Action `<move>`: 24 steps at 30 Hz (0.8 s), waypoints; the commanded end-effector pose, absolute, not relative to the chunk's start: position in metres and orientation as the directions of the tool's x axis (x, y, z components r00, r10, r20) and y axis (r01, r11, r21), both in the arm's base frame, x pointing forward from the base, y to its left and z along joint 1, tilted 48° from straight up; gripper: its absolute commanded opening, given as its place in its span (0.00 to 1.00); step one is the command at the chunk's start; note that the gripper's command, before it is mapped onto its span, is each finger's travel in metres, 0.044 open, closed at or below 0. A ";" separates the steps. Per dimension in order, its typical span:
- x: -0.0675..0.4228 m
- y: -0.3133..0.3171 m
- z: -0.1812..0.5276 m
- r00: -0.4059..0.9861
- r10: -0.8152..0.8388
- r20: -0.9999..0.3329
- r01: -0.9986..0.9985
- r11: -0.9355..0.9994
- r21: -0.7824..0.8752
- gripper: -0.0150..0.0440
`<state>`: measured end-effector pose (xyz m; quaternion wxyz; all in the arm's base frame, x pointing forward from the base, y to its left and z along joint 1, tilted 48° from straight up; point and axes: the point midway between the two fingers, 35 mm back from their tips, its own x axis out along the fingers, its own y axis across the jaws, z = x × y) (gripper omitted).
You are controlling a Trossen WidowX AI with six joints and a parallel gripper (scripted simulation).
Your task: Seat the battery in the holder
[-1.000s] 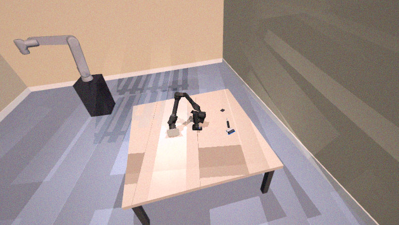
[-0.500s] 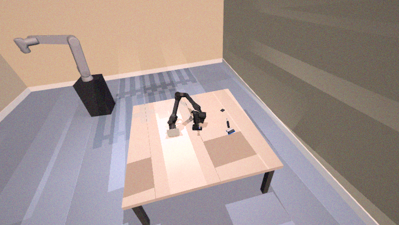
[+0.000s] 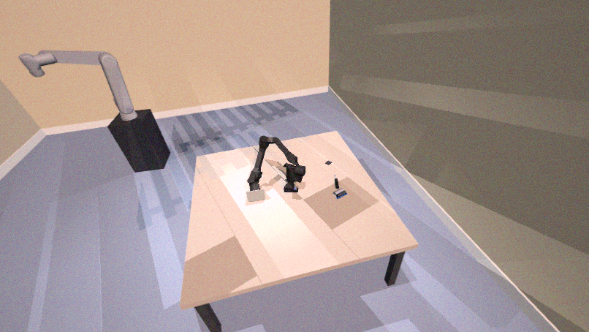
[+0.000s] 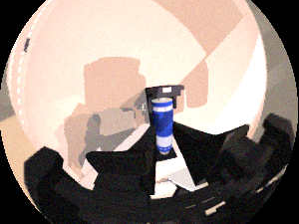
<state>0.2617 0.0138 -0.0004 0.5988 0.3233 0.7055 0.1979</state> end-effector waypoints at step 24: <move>0.270 0.012 -0.003 -0.072 0.692 -0.719 0.216 0.714 0.666 0.43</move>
